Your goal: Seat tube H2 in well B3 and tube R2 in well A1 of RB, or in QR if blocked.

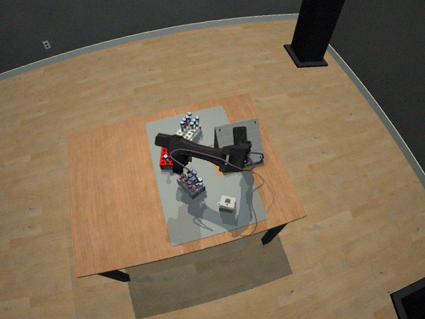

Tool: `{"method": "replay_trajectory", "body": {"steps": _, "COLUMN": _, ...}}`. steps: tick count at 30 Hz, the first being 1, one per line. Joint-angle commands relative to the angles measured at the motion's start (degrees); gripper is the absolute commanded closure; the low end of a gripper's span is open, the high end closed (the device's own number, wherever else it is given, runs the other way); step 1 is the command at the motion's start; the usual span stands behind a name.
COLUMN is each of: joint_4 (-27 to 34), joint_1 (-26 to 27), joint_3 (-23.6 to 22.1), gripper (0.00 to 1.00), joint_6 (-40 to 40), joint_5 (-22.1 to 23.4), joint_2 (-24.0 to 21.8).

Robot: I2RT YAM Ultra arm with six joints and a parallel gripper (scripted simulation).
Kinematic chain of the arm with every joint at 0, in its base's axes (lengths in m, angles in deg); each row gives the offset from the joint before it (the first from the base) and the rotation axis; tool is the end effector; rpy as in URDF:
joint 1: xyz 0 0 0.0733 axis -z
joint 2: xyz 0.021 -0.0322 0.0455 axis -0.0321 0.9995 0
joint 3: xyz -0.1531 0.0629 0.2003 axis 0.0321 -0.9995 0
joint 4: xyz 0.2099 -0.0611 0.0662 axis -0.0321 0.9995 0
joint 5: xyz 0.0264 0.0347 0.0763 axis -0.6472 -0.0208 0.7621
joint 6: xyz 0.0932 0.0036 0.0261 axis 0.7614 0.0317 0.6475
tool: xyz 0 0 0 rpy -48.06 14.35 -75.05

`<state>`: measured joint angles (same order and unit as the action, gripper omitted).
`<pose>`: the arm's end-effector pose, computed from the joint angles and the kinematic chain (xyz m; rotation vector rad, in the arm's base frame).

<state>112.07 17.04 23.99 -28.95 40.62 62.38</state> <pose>0.2897 -0.0179 0.1399 -1.6027 2.0214 0.9035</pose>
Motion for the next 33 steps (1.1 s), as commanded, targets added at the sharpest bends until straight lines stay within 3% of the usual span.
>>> {"method": "replay_trajectory", "body": {"steps": 1, "joint_4": 2.2, "joint_1": 1.7, "joint_3": 1.9, "gripper": 1.0, "joint_6": -0.9, "joint_5": -0.4, "joint_2": -1.6}}
{"method": "replay_trajectory", "body": {"steps": 27, "joint_4": 8.5, "joint_1": 4.5, "joint_3": 6.5, "gripper": 1.0, "joint_6": -4.3, "joint_5": -1.5, "joint_2": 1.0}}
{"method": "replay_trajectory", "body": {"steps": 33, "joint_4": 8.3, "joint_1": 5.1, "joint_3": 3.1, "gripper": 1.0, "joint_6": -5.1, "joint_5": -1.8, "joint_2": -1.4}}
